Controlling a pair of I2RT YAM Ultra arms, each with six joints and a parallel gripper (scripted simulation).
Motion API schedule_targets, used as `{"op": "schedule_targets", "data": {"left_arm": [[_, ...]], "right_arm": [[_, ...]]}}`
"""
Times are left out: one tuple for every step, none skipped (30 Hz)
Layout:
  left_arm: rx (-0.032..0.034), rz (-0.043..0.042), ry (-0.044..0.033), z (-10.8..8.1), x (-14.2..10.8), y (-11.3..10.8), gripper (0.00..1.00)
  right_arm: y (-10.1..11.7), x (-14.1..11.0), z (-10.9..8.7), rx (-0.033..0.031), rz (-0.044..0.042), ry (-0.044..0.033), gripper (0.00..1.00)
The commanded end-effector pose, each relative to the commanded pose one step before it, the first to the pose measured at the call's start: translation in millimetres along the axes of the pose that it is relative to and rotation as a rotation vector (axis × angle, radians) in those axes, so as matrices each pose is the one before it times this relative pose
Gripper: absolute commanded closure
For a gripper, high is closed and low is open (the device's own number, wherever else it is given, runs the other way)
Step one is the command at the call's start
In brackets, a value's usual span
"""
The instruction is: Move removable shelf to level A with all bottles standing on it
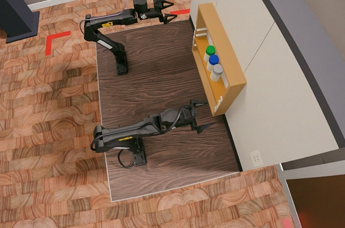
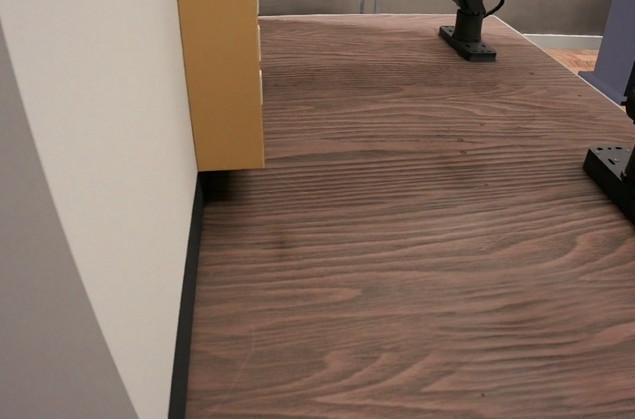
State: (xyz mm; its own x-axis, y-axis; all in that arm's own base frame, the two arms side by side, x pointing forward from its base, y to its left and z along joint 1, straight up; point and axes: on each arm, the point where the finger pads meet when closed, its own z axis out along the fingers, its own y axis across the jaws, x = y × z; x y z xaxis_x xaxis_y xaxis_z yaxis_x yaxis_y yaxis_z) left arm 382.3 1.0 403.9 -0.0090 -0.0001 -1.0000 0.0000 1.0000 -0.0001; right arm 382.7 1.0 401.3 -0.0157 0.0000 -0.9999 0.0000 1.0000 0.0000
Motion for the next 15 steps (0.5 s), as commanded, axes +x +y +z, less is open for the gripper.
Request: {"op": "schedule_targets", "data": {"left_arm": [[0.00000, 0.00006, -0.00896, -0.72, -3.35, -0.01, 0.00], [0.00000, 0.00000, 0.00000, 0.00, 0.00, 0.00, 0.00], [-0.00008, 0.00962, 0.00900, 0.34, 4.64, -0.67, 0.00], [-0.00012, 0.00969, 0.00004, -0.34, 1.28, -0.69, 0.00], [-0.00012, 0.00969, 0.00004, -0.34, 1.28, -0.70, 0.00], [-0.00012, 0.00970, 0.00004, -0.34, 1.27, -0.72, 0.00], [-0.00012, 0.00970, 0.00004, -0.34, 1.26, -0.73, 0.00], [-0.00012, 0.00970, 0.00004, -0.34, 1.25, -0.74, 0.00], [-0.00012, 0.00970, 0.00004, -0.34, 1.25, -0.75, 0.00], [-0.00012, 0.00970, 0.00004, -0.34, 1.24, -0.76, 0.00], [-0.00012, 0.00970, 0.00004, -0.34, 1.23, -0.78, 0.00], [-0.00012, 0.00970, 0.00004, -0.34, 1.22, -0.79, 0.00], [-0.00012, 0.00970, 0.00004, -0.34, 1.22, -0.80, 0.00], [-0.00012, 0.00970, 0.00004, -0.34, 1.21, -0.81, 0.00], [-0.00012, 0.00969, 0.00004, -0.34, 1.20, -0.82, 0.00]], "right_arm": [[-0.01, -5.85, -1.26, 0.00000, 0.00004, -0.01567, 0.00], [0.00, 0.00, 0.00, 0.00000, 0.00000, 0.00000, 0.00], [0.91, 7.04, 0.70, 0.00007, -0.00973, 0.01567, 0.00], [0.91, 1.17, -0.45, 0.00015, -0.00969, 0.00000, 0.00], [0.92, 1.16, -0.45, 0.00015, -0.00969, 0.00000, 0.00], [0.93, 1.15, -0.45, 0.00015, -0.00969, 0.00000, 0.00], [0.94, 1.14, -0.45, 0.00015, -0.00970, 0.00000, 0.00], [0.95, 1.13, -0.45, 0.00015, -0.00970, 0.00000, 0.00], [0.96, 1.13, -0.45, 0.00015, -0.00970, 0.00000, 0.00], [0.97, 1.12, -0.45, 0.00015, -0.00970, 0.00000, 0.00], [0.98, 1.11, -0.45, 0.00015, -0.00970, 0.00000, 0.00], [1.00, 1.10, -0.45, 0.00015, -0.00970, 0.00000, 0.00], [1.01, 1.09, -0.45, 0.00015, -0.00970, 0.00000, 0.00], [1.02, 1.08, -0.45, 0.00015, -0.00969, 0.00000, 0.00], [1.03, 1.07, -0.45, 0.00015, -0.00969, 0.00000, 0.00]]}}
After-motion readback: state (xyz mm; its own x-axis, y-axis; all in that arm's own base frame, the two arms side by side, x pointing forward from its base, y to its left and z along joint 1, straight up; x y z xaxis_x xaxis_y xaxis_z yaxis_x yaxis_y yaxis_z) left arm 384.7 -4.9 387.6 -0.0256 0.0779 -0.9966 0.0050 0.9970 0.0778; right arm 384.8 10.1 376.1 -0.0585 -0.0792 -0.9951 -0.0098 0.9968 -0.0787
